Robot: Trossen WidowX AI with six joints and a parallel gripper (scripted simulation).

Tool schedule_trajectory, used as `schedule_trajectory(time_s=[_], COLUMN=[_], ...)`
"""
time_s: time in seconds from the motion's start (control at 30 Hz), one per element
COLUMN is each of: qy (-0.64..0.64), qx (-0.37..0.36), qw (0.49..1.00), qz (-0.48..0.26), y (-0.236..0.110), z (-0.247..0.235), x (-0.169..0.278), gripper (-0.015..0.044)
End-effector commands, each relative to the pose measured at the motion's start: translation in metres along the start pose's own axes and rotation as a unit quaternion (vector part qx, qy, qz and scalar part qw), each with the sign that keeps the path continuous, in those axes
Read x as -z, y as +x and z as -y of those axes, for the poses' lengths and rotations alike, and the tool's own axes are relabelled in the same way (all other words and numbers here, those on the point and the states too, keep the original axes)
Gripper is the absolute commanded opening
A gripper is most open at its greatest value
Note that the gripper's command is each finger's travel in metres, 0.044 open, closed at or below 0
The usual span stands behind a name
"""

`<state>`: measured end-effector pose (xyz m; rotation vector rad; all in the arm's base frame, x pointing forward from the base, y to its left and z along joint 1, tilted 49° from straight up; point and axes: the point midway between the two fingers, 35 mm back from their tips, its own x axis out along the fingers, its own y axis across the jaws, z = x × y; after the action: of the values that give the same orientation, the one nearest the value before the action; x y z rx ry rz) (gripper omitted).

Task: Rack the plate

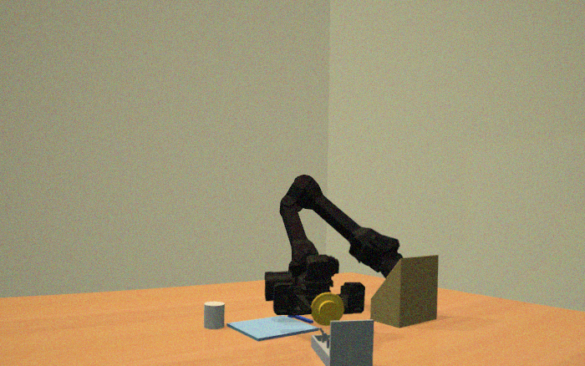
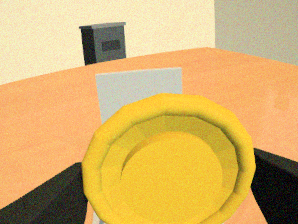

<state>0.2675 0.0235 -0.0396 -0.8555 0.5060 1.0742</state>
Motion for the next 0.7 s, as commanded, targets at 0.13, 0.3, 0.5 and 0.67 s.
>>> schedule_trajectory(time_s=[0.13, 0.3, 0.5, 0.67], qy=[0.001, 0.000, 0.000, -0.001], qx=[-0.004, -0.002, -0.001, 0.001], qw=[1.000, 1.000, 1.000, 1.000], qz=[0.001, 0.001, 0.001, 0.001], y=[0.010, 0.019, 0.023, 0.032], z=[-0.003, -0.004, -0.004, -0.005], x=[-0.001, -0.002, -0.002, -0.003], gripper=[0.0000, 0.0000, 0.0000, 0.0000])
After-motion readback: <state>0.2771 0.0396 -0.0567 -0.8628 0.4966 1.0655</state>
